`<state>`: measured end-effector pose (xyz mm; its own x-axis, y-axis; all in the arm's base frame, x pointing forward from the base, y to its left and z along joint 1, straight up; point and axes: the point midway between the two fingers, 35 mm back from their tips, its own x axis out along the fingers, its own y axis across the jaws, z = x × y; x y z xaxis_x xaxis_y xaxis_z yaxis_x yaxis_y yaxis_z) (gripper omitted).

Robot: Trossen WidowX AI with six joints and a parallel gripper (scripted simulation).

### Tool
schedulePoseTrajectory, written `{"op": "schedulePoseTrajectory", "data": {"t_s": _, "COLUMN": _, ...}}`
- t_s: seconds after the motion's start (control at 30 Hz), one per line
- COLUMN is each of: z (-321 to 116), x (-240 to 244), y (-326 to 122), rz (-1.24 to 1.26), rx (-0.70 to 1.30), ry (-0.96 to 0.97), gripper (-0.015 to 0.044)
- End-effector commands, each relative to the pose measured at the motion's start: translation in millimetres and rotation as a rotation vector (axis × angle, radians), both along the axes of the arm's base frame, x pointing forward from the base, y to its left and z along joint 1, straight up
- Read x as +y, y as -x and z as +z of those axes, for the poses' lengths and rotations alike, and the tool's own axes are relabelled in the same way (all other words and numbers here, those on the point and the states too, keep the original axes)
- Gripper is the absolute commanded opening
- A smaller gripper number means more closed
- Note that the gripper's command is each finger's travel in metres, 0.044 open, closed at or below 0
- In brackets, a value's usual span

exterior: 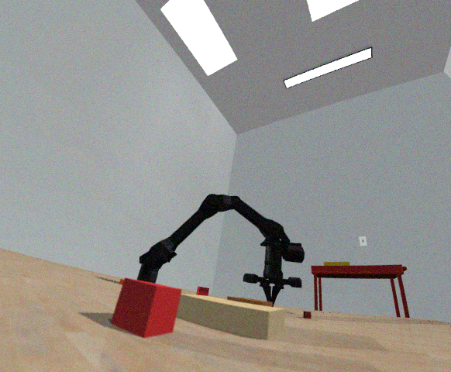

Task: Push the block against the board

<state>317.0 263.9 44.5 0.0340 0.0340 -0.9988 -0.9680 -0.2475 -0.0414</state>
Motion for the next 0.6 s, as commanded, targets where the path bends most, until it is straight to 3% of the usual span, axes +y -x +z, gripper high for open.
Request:
{"op": "schedulePoseTrajectory", "data": {"t_s": 0.0, "z": 12.0, "x": -0.9, "y": -0.7, "rz": -0.002, "rx": -0.001, "ry": 0.001, "gripper": 0.0000}}
{"op": "schedulePoseTrajectory", "data": {"t_s": 0.13, "z": 54.4, "x": -2.5, "y": 1.6, "rz": -0.004, "rx": -0.003, "ry": 0.006, "gripper": 0.0000}}
{"op": "schedulePoseTrajectory", "data": {"t_s": 0.33, "z": 52.1, "x": -1.3, "y": 1.1, "rz": -0.007, "rx": -0.003, "ry": -0.003, "gripper": 0.0000}}
{"op": "schedulePoseTrajectory", "data": {"t_s": 0.57, "z": 55.3, "x": -18.7, "y": 9.4, "rz": -0.225, "rx": 0.005, "ry": -0.008, "gripper": 0.0000}}
